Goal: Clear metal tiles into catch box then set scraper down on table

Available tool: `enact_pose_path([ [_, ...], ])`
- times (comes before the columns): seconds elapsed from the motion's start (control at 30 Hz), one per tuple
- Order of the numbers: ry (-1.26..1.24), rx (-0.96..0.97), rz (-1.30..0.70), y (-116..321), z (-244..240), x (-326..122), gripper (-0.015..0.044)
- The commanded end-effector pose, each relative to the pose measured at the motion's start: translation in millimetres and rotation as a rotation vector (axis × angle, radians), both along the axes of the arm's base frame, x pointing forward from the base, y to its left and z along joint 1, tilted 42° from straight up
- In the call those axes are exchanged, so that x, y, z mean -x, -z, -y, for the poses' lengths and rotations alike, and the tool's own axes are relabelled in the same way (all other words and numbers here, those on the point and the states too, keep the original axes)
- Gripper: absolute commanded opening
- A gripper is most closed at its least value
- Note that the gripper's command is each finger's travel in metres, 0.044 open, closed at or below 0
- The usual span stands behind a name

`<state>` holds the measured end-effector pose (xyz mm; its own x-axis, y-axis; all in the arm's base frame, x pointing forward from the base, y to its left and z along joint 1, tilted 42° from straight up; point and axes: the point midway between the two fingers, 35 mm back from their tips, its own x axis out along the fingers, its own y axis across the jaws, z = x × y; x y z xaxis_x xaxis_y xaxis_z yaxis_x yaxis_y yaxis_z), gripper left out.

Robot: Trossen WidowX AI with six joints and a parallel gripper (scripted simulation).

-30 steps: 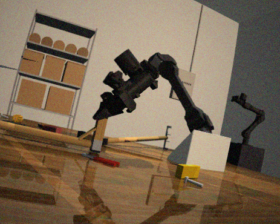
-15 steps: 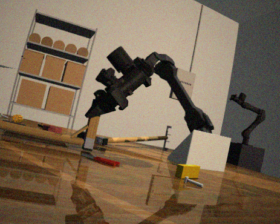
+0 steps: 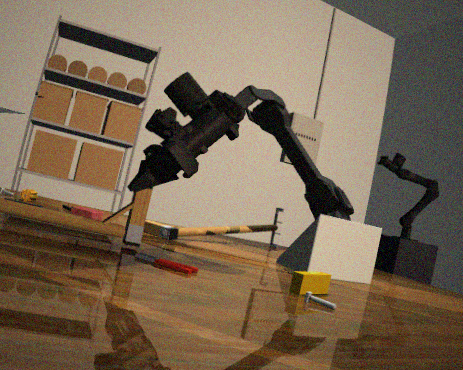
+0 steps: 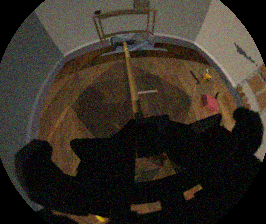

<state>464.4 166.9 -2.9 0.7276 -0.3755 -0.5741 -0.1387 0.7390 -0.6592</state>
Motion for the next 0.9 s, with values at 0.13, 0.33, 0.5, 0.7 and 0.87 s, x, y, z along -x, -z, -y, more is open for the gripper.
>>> enact_pose_path([
  [0.13, -0.009, -0.001, -0.003, 0, -4, -13, 0.0],
  [0.33, -0.009, -0.001, -0.002, -1, -6, -22, 0.0],
  [0.5, -0.009, -0.001, -0.001, -1, -7, -29, 0.0],
  [0.7, -0.009, -0.001, -0.001, -2, -8, -38, 0.0],
  [0.87, -0.01, -0.001, 0.0, -2, -9, -45, 0.0],
])
